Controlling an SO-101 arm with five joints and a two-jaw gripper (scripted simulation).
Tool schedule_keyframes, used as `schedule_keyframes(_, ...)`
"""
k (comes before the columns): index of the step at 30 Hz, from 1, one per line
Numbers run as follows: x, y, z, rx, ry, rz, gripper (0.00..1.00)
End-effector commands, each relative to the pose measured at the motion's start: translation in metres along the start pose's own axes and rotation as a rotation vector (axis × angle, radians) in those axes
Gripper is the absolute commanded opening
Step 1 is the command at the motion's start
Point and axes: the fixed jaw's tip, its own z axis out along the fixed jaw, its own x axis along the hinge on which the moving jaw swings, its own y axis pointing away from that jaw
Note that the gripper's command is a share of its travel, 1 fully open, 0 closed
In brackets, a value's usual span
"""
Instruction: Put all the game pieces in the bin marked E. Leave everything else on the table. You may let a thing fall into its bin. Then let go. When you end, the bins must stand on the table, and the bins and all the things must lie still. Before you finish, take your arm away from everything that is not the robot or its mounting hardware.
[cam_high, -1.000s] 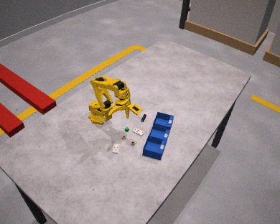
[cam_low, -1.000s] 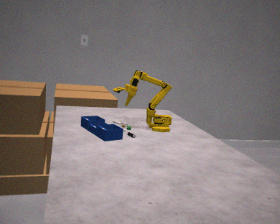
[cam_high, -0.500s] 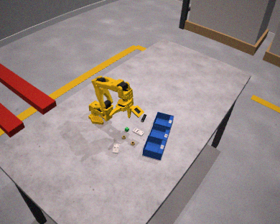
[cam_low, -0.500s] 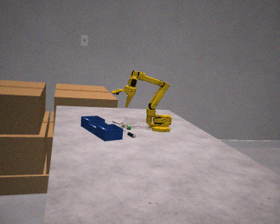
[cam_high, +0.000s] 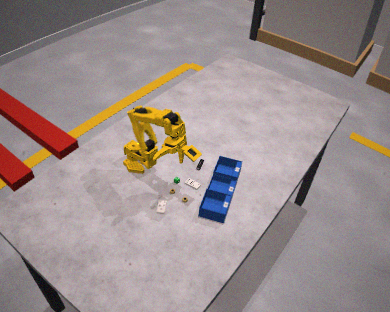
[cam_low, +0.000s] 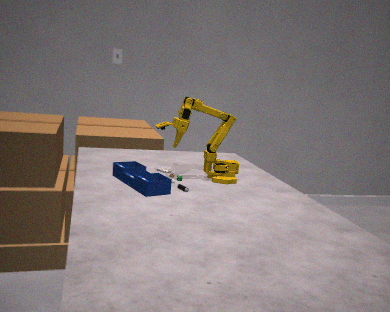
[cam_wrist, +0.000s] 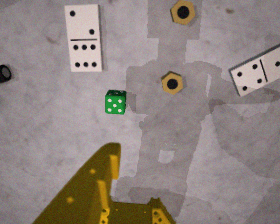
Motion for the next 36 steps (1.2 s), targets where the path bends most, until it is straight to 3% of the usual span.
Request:
schedule_keyframes(1, -0.004, 0.001, -0.005, -0.001, -0.027, 0.006, 1.0)
schedule_keyframes(9, -0.007, 0.001, -0.005, -0.001, -0.031, -0.004, 1.0)
schedule_keyframes(27, -0.082, 0.003, 0.0, 0.014, -0.245, -0.143, 1.0)
schedule_keyframes(36, -0.092, 0.004, 0.001, 0.018, -0.276, -0.163, 1.0)
